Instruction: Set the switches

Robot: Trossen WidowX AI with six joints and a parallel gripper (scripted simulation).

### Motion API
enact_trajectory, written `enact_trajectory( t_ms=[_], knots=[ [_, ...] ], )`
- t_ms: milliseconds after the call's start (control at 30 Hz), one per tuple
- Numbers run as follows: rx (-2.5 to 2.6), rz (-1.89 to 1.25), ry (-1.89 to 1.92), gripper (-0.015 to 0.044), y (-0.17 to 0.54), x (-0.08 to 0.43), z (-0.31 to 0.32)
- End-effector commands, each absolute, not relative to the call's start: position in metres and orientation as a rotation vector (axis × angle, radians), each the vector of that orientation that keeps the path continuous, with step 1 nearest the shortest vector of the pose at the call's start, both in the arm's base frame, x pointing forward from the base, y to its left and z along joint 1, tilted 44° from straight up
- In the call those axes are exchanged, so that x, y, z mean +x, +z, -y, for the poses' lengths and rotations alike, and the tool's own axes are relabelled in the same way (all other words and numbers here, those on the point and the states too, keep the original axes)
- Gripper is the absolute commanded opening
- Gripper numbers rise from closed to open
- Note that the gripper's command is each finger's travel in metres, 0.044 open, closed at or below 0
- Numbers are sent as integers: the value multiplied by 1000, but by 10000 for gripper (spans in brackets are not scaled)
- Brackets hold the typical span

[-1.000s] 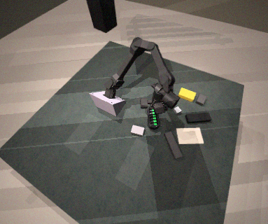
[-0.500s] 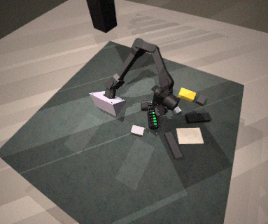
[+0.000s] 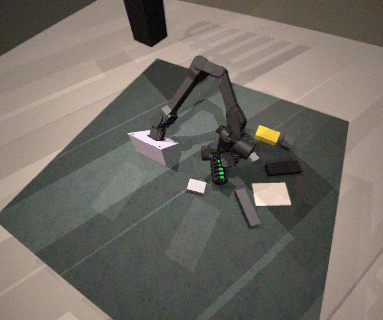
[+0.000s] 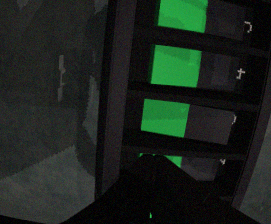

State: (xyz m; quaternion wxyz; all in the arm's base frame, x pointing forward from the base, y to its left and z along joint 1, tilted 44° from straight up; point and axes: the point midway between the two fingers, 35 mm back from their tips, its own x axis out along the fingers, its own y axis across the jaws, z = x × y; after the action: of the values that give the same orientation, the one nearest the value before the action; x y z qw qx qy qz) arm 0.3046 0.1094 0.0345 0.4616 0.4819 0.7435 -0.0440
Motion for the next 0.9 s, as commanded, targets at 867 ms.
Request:
enact_trajectory(
  t_ms=[867],
  knots=[
    [1190, -1835, -115, 0, 46, 304, -60]
  ],
)
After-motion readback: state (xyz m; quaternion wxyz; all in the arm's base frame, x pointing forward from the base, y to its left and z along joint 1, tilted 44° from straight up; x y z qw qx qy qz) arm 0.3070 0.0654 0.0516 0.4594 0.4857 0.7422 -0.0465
